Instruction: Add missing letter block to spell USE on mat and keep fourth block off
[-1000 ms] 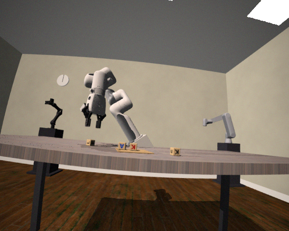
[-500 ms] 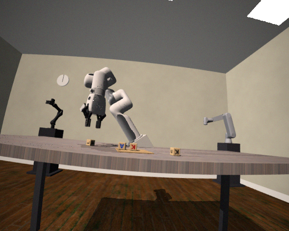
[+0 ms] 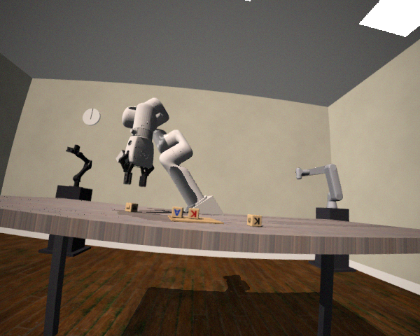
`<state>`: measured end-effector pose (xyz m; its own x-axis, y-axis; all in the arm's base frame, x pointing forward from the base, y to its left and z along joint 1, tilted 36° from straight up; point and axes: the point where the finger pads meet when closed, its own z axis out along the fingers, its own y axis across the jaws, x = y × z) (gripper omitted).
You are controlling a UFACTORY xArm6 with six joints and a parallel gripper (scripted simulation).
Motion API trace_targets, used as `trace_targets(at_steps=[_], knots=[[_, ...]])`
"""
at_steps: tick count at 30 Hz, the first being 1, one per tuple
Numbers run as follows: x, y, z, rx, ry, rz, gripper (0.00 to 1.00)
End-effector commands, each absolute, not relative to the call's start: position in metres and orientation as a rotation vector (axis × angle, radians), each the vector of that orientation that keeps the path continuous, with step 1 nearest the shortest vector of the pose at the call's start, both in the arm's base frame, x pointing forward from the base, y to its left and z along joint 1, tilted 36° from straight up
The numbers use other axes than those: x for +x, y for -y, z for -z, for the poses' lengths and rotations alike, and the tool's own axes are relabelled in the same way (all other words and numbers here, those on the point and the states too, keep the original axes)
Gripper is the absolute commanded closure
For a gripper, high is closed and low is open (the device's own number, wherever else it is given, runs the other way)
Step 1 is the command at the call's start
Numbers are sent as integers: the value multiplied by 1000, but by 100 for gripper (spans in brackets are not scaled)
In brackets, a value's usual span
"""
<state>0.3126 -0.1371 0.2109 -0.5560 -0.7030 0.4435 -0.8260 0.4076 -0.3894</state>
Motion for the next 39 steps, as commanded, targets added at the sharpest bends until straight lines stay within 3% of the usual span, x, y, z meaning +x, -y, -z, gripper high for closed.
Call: trace_targets(at_steps=[1, 39], knots=[[313, 137, -212, 1354, 2455, -864, 31], [317, 159, -181, 1354, 2455, -864, 31]])
